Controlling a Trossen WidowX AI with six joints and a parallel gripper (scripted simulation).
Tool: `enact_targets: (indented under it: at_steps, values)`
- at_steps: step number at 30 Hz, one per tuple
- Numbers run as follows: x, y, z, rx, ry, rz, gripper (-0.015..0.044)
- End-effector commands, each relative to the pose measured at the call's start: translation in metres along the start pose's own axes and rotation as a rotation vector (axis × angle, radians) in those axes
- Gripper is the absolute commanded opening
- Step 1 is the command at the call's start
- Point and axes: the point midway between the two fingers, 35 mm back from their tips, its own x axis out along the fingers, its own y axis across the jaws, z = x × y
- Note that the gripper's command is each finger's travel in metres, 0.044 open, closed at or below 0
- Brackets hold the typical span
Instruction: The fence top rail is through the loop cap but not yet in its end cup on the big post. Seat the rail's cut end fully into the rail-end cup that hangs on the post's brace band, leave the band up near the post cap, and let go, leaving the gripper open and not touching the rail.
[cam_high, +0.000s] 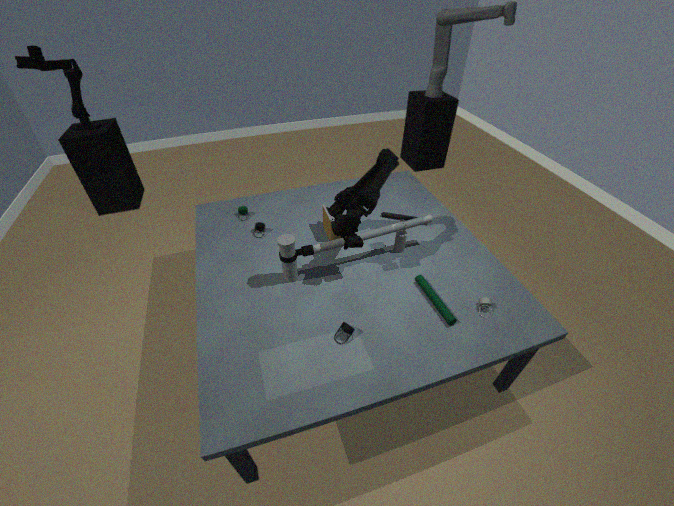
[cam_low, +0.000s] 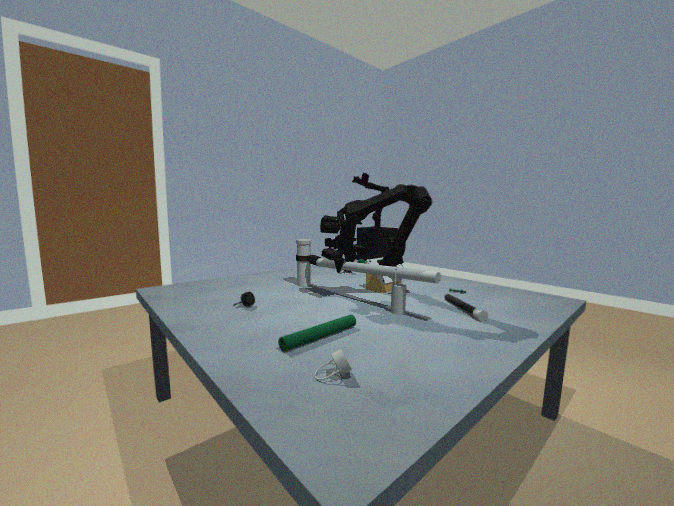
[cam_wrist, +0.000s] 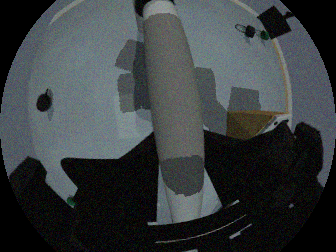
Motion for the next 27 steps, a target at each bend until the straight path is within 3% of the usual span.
enact_targets:
  at_steps: [1,27]
  values:
    - [-0.0038,0.0027,0.0069,-0.002,-0.024,0.013,0.0000]
    - [-0.0001,0.0001,0.0001,0.000,0.000,0.000,0.0000]
